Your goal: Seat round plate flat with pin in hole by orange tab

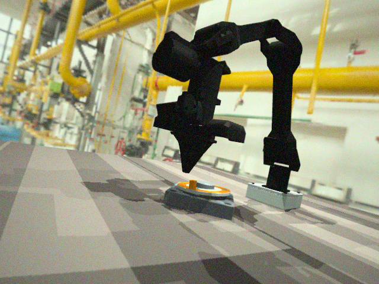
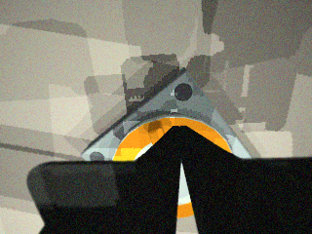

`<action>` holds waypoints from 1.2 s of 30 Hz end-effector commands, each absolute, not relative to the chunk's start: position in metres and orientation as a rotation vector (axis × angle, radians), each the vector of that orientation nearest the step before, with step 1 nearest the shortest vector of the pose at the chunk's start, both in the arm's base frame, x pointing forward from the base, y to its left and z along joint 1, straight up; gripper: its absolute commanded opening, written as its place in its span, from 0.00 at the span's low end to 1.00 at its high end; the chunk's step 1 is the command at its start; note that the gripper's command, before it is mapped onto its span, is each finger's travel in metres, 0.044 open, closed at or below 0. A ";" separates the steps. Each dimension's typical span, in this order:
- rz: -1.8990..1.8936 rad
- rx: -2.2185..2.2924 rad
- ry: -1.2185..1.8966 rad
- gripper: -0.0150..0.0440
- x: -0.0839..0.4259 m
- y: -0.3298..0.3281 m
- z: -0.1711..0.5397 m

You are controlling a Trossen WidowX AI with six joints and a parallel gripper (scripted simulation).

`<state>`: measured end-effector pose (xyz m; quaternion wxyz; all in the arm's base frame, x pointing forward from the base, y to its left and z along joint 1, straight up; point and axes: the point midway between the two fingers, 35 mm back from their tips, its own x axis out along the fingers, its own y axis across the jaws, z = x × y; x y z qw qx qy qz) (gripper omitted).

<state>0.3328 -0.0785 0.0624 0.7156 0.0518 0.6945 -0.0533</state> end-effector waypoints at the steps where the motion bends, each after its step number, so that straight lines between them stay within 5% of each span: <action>1: -0.116 0.109 1.544 0.25 0.331 -0.080 0.045; 36: -0.114 0.111 1.544 0.25 0.329 -0.045 0.043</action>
